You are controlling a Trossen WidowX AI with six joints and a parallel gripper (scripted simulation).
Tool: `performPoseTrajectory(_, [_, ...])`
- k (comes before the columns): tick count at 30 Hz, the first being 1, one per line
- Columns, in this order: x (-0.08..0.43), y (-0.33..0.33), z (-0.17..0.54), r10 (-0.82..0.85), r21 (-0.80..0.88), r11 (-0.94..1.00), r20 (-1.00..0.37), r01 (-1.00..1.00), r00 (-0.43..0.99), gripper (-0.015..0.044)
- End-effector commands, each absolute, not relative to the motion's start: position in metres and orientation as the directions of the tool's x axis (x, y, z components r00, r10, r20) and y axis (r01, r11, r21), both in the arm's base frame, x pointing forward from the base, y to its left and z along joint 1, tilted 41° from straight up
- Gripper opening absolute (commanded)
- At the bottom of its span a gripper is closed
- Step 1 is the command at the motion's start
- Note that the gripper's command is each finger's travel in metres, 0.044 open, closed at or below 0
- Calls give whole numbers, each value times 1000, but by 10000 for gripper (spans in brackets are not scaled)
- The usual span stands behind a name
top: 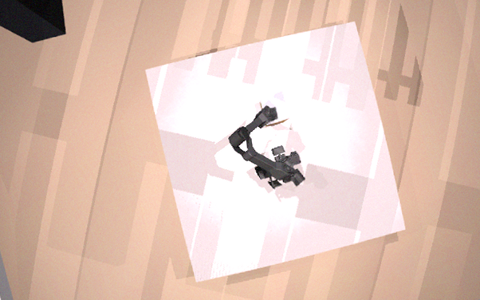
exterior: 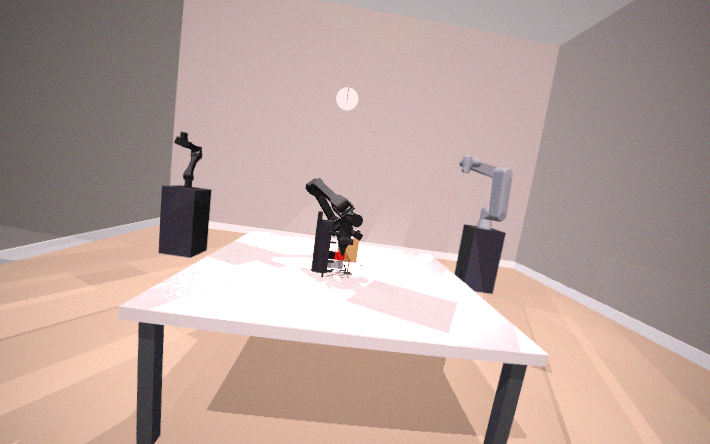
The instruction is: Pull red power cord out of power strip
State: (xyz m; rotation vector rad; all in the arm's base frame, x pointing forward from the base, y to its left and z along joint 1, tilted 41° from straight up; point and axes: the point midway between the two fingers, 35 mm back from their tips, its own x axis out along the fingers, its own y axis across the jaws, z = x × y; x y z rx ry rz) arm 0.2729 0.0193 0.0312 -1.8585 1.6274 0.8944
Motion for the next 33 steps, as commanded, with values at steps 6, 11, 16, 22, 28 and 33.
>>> performPoseTrajectory(6, [272, 31, 22, -647, 45, -155, -759, -987, 67, 0])
performPoseTrajectory(11, [272, 38, 17, -647, 45, -155, -760, -987, 67, 0])
performPoseTrajectory(16, [271, 45, 12, -646, 45, -156, -760, -987, 67, 0])
performPoseTrajectory(22, [269, 53, 6, -646, 45, -156, -760, -987, 67, 0])
performPoseTrajectory(28, [266, 61, 1, -646, 46, -157, -760, -987, 67, 0])
performPoseTrajectory(33, [263, 67, -3, -647, 46, -157, -760, -987, 67, 0])
